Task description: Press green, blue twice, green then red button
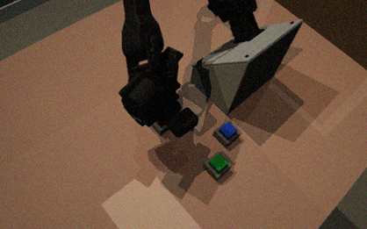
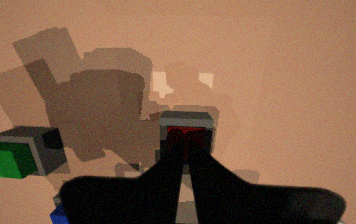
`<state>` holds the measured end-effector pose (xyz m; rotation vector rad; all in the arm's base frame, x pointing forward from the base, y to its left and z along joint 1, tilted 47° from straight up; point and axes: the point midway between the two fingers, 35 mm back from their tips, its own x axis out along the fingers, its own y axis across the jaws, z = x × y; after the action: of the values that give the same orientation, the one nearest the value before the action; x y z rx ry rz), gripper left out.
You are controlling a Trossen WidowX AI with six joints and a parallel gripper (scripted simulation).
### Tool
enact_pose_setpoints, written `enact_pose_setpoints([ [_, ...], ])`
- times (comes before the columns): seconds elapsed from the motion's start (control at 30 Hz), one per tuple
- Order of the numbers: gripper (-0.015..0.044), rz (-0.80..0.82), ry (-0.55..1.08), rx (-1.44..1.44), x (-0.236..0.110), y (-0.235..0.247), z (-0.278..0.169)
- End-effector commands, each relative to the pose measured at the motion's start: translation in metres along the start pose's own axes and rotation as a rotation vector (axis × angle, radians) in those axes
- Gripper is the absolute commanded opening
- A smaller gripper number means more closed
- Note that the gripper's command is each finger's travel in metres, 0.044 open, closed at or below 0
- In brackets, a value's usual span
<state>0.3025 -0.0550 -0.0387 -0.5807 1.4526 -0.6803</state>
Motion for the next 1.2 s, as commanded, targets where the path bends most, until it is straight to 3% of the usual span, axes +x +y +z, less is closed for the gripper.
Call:
enact_pose_setpoints([
  [0.0,0.002,-0.004,0.004,-0.009,0.002,0.0,-0.002],
  [0.2,0.002,-0.004,0.004,-0.009,0.002,0.0,-0.002],
  [0.33,0.002,-0.002,0.004,-0.008,-0.03,0.001,-0.001],
  [0.47,0.002,-0.003,0.004,-0.009,-0.033,0.001,-0.001],
  [0.53,0.0072,0.005,0.002,-0.01,-0.038,0.013,0.0],
  [0.67,0.0178,0.036,-0.002,-0.017,-0.064,0.085,-0.007],
  [0.93,0.0387,0.012,0.005,-0.009,-0.097,0.194,-0.061],
  [1.17,0.04,0.011,0.005,-0.008,-0.098,0.195,-0.062],
])
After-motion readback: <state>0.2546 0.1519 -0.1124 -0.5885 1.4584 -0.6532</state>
